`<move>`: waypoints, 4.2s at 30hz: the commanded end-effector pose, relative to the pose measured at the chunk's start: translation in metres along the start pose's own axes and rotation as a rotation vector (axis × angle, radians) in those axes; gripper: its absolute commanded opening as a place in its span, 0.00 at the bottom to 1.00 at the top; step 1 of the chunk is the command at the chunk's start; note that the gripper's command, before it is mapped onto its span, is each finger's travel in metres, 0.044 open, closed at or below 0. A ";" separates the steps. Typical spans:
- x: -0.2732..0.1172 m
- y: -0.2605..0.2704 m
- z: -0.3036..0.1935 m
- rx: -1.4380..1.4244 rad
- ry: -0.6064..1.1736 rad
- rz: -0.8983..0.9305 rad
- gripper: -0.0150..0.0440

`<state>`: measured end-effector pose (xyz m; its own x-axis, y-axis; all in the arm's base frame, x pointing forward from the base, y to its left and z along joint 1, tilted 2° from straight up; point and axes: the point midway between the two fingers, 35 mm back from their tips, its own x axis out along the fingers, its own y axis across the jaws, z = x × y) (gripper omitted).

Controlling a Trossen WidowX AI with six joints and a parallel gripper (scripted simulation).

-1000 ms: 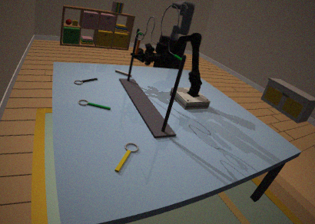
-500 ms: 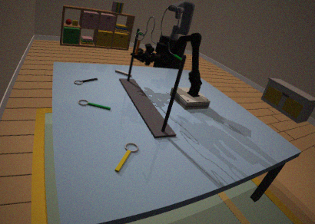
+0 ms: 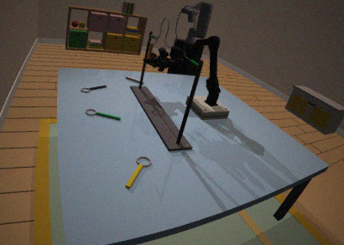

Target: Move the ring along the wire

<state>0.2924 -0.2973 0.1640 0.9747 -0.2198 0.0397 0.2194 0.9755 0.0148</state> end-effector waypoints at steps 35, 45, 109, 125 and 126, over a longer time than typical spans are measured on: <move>0.000 0.000 0.016 0.000 -0.001 0.006 0.00; 0.000 0.000 0.016 0.000 -0.001 0.006 0.00; 0.001 0.083 0.021 0.266 -0.002 0.014 0.00; -0.008 0.126 0.041 0.550 0.078 0.041 0.00; -0.010 0.129 0.043 0.568 0.091 0.046 0.00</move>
<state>0.3132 -0.1806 0.1977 0.9839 -0.1781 -0.0155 0.1618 0.8502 0.5010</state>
